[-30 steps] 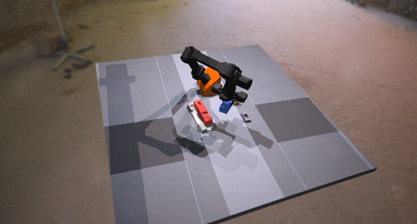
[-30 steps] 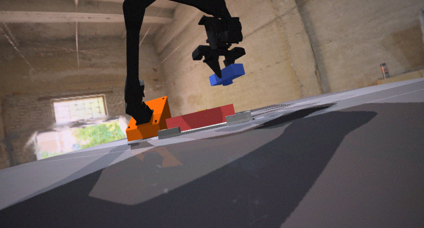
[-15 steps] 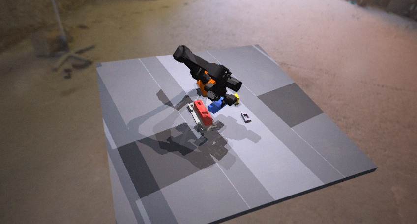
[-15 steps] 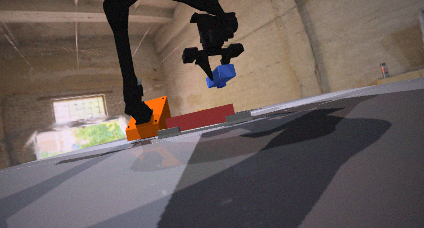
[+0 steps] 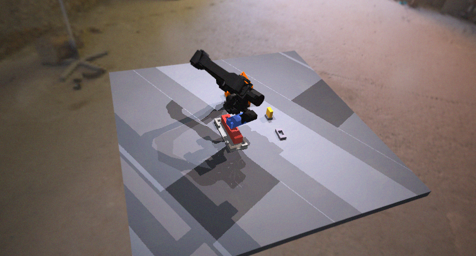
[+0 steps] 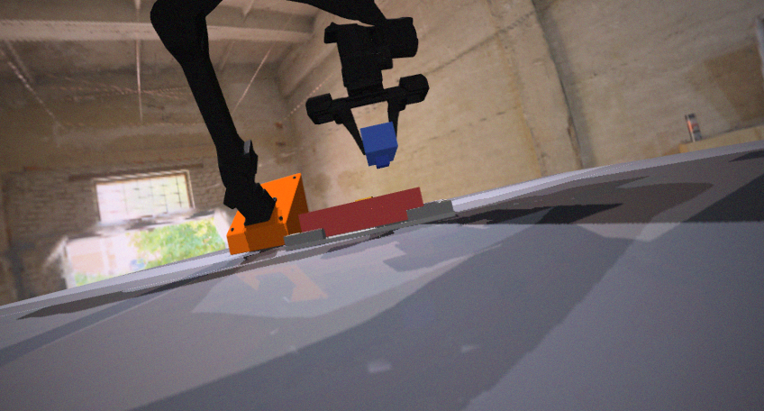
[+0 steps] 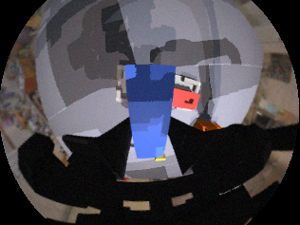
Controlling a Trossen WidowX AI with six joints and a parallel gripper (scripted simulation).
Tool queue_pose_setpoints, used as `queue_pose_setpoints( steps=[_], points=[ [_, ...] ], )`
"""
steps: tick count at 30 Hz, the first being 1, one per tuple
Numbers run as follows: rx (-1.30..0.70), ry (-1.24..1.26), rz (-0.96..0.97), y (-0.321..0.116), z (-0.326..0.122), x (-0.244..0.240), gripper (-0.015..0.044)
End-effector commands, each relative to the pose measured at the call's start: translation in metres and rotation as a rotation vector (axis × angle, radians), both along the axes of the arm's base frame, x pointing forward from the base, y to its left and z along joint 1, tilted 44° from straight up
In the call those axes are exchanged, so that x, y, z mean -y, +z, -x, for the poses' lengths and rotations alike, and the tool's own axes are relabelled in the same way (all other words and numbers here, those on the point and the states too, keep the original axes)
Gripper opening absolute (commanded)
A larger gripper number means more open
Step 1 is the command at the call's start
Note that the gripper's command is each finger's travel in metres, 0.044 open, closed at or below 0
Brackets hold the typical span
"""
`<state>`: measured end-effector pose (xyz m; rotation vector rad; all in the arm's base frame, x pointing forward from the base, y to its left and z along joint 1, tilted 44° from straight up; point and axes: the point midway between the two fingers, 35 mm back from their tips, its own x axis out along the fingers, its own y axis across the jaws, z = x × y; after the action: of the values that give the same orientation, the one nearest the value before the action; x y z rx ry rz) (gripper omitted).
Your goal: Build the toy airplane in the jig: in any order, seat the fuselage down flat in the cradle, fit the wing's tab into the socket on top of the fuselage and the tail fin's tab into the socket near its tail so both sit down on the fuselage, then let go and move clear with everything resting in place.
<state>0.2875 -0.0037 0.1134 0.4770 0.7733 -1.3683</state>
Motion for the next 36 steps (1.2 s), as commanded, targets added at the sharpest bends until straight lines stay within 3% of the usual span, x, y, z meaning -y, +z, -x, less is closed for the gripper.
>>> queue_pose_setpoints(
  steps=[1, 7, 15, 36],
  points=[
    [0.048, -0.055, 0.005, 0.004, 0.008, 0.01, 0.0],
    [0.104, -0.116, 0.008, 0.007, 0.017, 0.021, 0.0],
    [0.104, -0.116, 0.008, 0.007, 0.017, 0.021, 0.0197],
    [0.104, -0.116, 0.008, 0.007, 0.017, 0.021, 0.0197]
  ],
)
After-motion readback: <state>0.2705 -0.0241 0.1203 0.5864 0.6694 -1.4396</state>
